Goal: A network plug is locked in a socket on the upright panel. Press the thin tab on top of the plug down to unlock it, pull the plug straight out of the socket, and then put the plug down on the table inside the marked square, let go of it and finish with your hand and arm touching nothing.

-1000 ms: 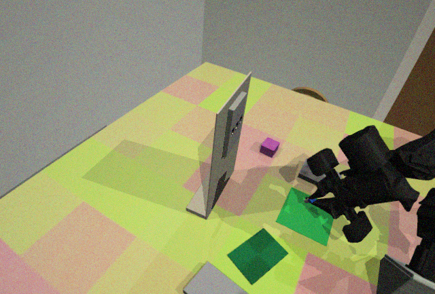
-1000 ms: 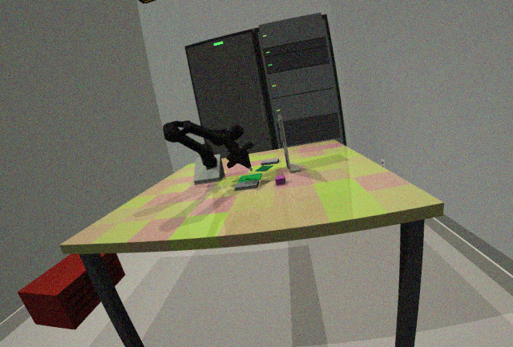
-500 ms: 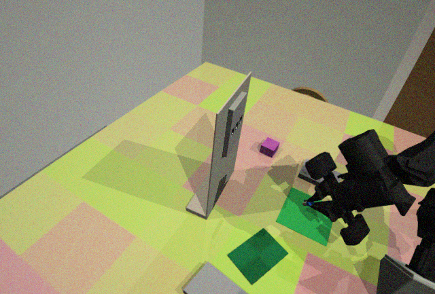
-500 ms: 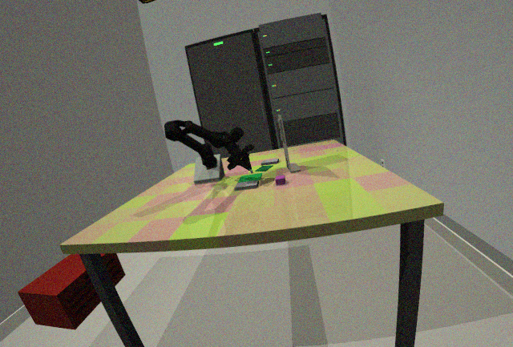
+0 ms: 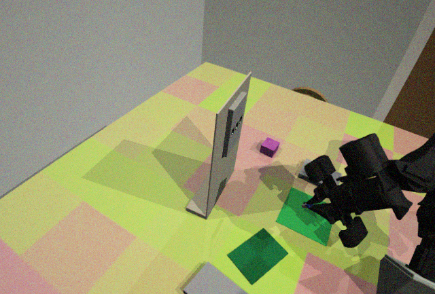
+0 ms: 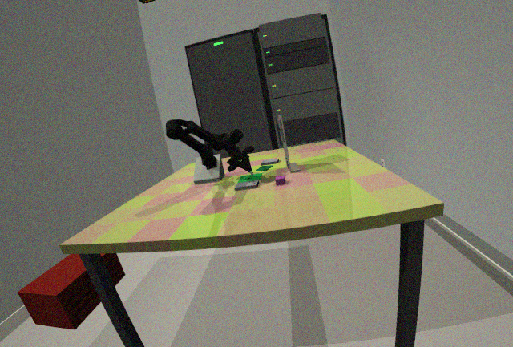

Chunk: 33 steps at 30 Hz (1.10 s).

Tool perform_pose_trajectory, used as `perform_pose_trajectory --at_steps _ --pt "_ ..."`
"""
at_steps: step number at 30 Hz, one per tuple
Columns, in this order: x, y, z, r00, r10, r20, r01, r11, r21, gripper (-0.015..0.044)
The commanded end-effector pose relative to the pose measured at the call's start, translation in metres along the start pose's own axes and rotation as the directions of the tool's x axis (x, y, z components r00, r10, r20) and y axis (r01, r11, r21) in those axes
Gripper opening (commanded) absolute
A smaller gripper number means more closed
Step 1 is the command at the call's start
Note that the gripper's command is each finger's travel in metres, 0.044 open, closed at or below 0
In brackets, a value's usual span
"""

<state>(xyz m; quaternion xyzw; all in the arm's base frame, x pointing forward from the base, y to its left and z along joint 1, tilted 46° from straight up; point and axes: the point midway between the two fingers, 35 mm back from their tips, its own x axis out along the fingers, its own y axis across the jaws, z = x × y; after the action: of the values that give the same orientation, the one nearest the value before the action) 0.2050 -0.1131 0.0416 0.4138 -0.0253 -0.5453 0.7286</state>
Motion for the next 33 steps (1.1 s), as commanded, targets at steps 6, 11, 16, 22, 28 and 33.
perform_pose_trajectory --at_steps 6,11,16,22,28,33 --pt "0.005 -0.006 0.001 1.0 0.0 -0.002 0.0 1.0 -0.014 0.0" --pt "0.007 -0.008 0.002 1.0 0.003 0.0 -0.003 1.0 -0.016 0.0" --pt "0.009 -0.009 0.004 1.0 0.007 0.003 -0.007 1.0 -0.017 0.0" --pt "0.01 -0.009 0.005 1.0 0.008 0.004 -0.008 1.0 -0.018 0.0" --pt "0.012 -0.01 0.006 1.0 0.008 0.004 -0.008 1.0 -0.018 0.0" --pt "0.014 -0.01 0.007 1.0 0.008 0.004 -0.008 1.0 -0.018 0.0"
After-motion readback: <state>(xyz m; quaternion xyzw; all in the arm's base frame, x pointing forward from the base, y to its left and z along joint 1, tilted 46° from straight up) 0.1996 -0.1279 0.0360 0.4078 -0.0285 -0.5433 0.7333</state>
